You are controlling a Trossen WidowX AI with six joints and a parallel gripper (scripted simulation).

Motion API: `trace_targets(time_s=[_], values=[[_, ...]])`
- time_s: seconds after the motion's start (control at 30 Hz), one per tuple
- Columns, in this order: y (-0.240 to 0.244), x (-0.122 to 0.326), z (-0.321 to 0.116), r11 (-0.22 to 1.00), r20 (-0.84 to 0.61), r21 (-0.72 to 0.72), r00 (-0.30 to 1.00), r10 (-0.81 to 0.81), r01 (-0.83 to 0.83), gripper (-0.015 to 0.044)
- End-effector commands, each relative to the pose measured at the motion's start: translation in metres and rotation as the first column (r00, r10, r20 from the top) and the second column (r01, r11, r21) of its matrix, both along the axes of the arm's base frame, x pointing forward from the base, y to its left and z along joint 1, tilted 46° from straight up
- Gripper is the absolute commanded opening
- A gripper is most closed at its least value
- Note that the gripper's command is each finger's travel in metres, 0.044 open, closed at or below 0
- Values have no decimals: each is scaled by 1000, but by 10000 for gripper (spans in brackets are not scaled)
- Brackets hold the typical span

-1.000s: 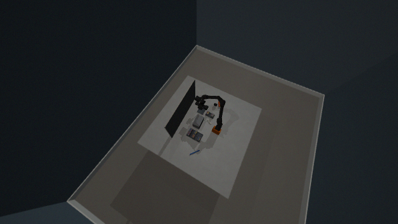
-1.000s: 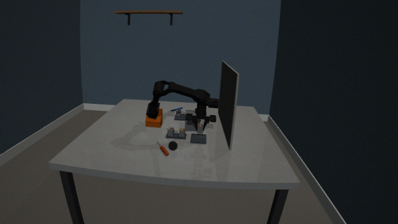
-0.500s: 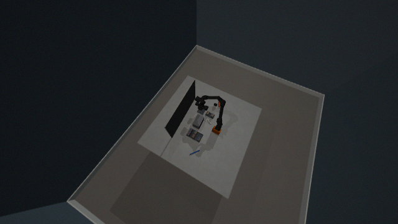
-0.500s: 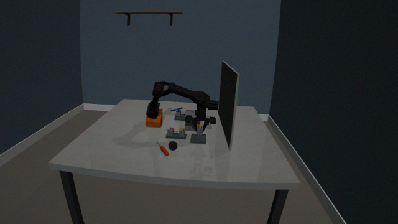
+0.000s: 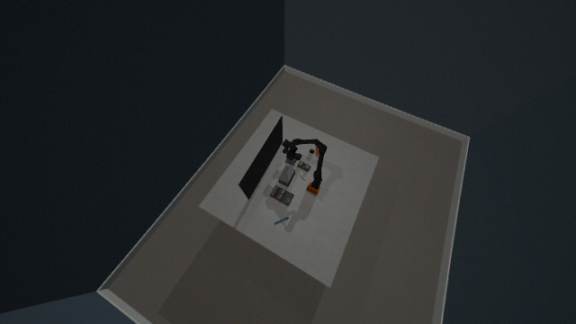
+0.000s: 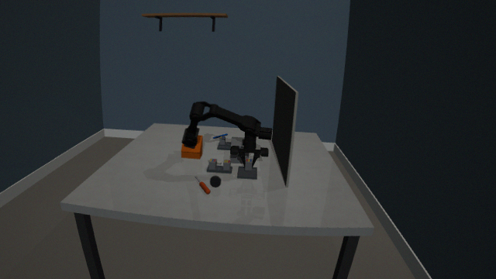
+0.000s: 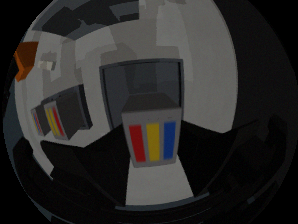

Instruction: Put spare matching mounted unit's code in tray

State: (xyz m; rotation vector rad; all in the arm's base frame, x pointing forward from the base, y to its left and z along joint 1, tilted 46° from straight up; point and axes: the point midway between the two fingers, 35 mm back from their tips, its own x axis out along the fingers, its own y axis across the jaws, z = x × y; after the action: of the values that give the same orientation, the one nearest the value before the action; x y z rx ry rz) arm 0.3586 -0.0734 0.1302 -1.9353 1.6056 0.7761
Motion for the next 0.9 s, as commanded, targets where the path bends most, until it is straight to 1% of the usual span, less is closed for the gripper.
trace_targets(time_s=[0.0, 0.47, 0.87], values=[[-3, 0, -2, 1000, -3, -7, 1000, 6, -6, 0], [-11, -1, -9, 1000, -3, -10, 1000, 6, -6, 0], [-9, -1, -7, 1000, 1, -3, 1000, 0, 0, 315]])
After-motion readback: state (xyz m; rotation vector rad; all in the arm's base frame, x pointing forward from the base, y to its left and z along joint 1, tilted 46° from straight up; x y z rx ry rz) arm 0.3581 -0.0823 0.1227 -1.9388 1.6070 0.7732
